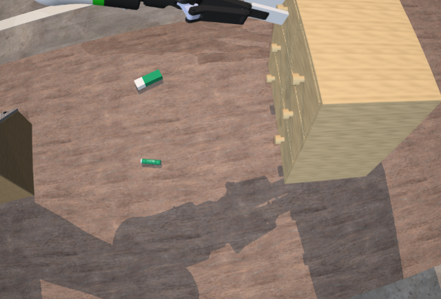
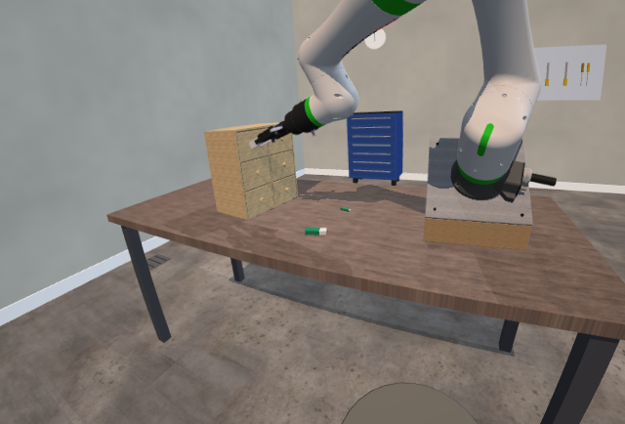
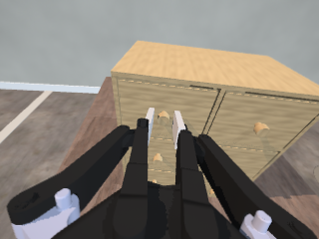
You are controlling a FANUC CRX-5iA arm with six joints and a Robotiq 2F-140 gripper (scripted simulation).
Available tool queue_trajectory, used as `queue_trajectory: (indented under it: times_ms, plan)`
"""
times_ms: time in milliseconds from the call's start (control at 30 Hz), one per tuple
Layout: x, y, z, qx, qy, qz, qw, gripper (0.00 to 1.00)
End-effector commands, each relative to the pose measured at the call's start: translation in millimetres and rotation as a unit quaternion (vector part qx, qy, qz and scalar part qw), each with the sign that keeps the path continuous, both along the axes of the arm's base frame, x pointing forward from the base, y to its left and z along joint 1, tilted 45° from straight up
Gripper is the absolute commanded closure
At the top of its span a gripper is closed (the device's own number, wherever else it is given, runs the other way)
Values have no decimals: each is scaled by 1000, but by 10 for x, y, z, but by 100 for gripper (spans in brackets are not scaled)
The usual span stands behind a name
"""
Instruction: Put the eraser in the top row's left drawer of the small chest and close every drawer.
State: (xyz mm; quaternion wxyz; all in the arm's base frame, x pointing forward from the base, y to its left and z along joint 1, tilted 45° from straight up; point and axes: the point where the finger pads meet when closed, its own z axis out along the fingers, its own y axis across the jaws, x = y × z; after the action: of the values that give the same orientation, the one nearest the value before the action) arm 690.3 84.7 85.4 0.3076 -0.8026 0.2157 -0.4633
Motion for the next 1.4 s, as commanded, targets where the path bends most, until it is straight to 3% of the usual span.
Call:
queue_trajectory:
  times_ms: [0,167,200,1367]
  plan:
    - [2,-3,2,0,0,0,1000,80]
    - [2,-3,2,0,0,0,1000,80]
    - [2,-3,2,0,0,0,1000,92]
    - [-21,-4,5,0,0,0,1000,92]
